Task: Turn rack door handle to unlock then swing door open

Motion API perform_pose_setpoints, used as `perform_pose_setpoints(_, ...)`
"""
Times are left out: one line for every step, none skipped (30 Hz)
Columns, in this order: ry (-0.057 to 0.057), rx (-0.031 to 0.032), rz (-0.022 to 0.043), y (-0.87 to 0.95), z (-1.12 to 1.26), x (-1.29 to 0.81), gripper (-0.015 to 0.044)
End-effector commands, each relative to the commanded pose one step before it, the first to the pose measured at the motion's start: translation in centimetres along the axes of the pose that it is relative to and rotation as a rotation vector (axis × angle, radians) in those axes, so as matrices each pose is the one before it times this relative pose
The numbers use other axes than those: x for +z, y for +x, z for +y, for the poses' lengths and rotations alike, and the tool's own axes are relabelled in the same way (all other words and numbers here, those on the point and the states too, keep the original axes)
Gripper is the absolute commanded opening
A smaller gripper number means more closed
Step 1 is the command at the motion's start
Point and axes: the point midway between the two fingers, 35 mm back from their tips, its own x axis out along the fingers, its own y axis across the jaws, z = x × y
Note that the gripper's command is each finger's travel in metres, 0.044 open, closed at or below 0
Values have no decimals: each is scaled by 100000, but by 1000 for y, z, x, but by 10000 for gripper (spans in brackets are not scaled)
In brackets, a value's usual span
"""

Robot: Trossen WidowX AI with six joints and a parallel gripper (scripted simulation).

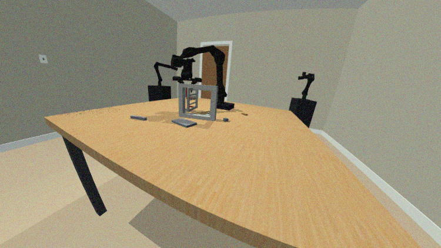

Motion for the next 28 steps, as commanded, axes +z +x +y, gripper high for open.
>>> perform_pose_setpoints(-426, 121, -309, -108, -7, 74, 289)
perform_pose_setpoints(0, -1, 0, -101, -11, 7, 289)
perform_pose_setpoints(0, -1, 0, -121, -13, 8, 289)
perform_pose_setpoints(0, -1, 0, -121, -12, 8, 289)
perform_pose_setpoints(0, -1, 0, -121, -12, 8, 289)
perform_pose_setpoints(0, -1, 0, -121, -11, 7, 289)
perform_pose_setpoints(0, -1, 0, -121, -11, 7, 289)
perform_pose_setpoints(0, -1, 0, -121, -10, 6, 289)
perform_pose_setpoints(0, -1, 0, -121, -10, 6, 289)
perform_pose_setpoints(0, -1, 0, -121, -9, 6, 289)
perform_pose_setpoints(0, -1, 0, -121, -9, 5, 289)
perform_pose_setpoints(0, -1, 0, -121, -8, 5, 289)
perform_pose_setpoints(0, -1, 0, -121, -8, 5, 289)
perform_pose_setpoints(0, -1, 0, -121, -7, 4, 289)
perform_pose_setpoints(0, -1, 0, -121, -7, 4, 289)
perform_pose_setpoints(0, -1, 0, -121, -7, 4, 289)
perform_pose_setpoints(0, -1, 0, -121, -6, 3, 289)
perform_pose_setpoints(0, -1, 0, -121, -6, 3, 289)
perform_pose_setpoints(0, -1, 0, -121, -5, 2, 289)
perform_pose_setpoints(0, -1, 0, -121, -5, 2, 289)
perform_pose_setpoints(0, -1, 0, -121, -4, 2, 289)
perform_pose_setpoints(0, 0, 0, -121, -4, 1, 289)
perform_pose_setpoints(0, 0, 0, -121, -3, 1, 289)
perform_pose_setpoints(0, 0, 0, -121, -3, 1, 289)
perform_pose_setpoints(0, 0, 0, -121, -2, 0, 289)
perform_pose_setpoints(0, 0, 1, -121, -2, 0, 289)
perform_pose_setpoints(0, 0, 1, -121, -1, 0, 289)
perform_pose_setpoints(0, 0, 1, -121, -1, -1, 289)
